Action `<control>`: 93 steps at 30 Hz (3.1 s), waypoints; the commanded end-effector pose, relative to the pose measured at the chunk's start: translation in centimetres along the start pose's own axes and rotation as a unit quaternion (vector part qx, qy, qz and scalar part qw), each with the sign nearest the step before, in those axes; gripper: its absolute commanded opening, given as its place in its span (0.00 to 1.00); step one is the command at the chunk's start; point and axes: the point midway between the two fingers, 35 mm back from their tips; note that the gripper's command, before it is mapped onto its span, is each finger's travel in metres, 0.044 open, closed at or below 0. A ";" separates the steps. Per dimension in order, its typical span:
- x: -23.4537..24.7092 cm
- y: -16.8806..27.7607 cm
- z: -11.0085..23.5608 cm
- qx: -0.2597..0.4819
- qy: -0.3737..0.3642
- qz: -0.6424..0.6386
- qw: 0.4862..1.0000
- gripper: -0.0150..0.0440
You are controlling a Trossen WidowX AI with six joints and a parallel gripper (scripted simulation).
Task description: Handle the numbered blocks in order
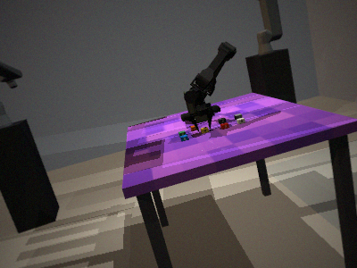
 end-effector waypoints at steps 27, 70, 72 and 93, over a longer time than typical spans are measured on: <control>-0.1 0.0 11.7 0.000 0.001 -0.002 1.000 0.46; -11.1 2.6 2.1 0.000 0.003 -0.001 1.000 0.93; -11.1 2.6 1.8 0.000 0.003 -0.001 1.000 0.93; -11.1 2.7 0.0 0.000 0.002 -0.001 1.000 0.58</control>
Point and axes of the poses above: the point midway between the two fingers, 35 mm back from their tips, its own z axis back along the fingers, its own x axis across the jaws, y = z × x, and after that the axes turned 13 degrees about -z, right-handed
